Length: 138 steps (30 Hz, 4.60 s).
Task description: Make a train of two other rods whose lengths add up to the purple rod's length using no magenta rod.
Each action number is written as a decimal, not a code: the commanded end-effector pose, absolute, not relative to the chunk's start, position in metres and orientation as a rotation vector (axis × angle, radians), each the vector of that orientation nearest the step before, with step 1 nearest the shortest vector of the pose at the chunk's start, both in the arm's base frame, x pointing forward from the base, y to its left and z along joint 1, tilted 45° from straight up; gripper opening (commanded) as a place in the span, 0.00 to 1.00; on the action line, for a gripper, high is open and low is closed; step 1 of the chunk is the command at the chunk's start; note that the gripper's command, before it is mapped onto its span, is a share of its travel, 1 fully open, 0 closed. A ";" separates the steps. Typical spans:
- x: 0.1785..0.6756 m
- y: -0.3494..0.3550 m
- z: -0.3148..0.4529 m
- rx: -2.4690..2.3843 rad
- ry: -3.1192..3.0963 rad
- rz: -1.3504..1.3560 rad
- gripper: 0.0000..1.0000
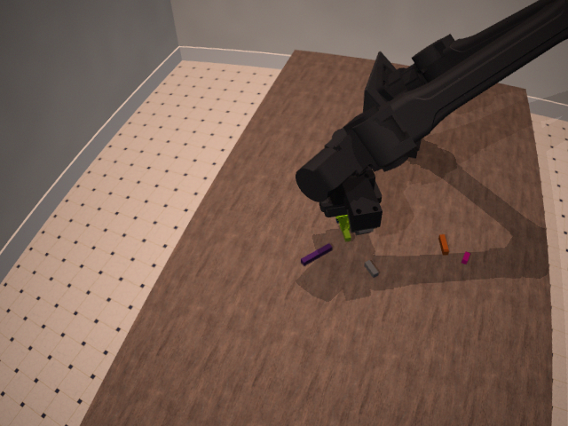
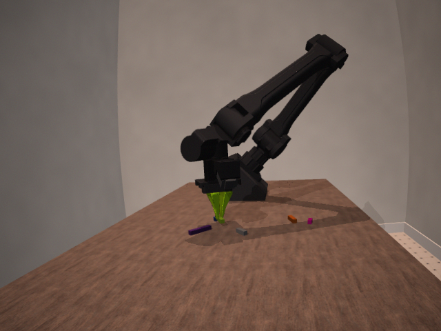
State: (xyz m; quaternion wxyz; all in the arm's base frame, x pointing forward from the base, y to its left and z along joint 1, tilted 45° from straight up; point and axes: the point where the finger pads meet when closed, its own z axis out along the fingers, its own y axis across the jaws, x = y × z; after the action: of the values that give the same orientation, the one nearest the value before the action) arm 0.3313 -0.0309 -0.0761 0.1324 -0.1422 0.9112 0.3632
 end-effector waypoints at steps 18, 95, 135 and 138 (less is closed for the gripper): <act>0.337 -0.027 -0.071 -0.432 2.632 1.034 0.05; 0.334 -0.018 -0.085 -0.423 2.644 1.060 0.05; 0.334 -0.018 -0.085 -0.423 2.644 1.060 0.24; 0.334 -0.018 -0.085 -0.423 2.644 1.060 0.24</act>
State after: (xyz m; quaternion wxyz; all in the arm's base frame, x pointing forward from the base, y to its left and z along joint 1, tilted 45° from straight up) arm 0.3369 -0.0262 -0.0795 0.1366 -0.1455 0.9112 0.3603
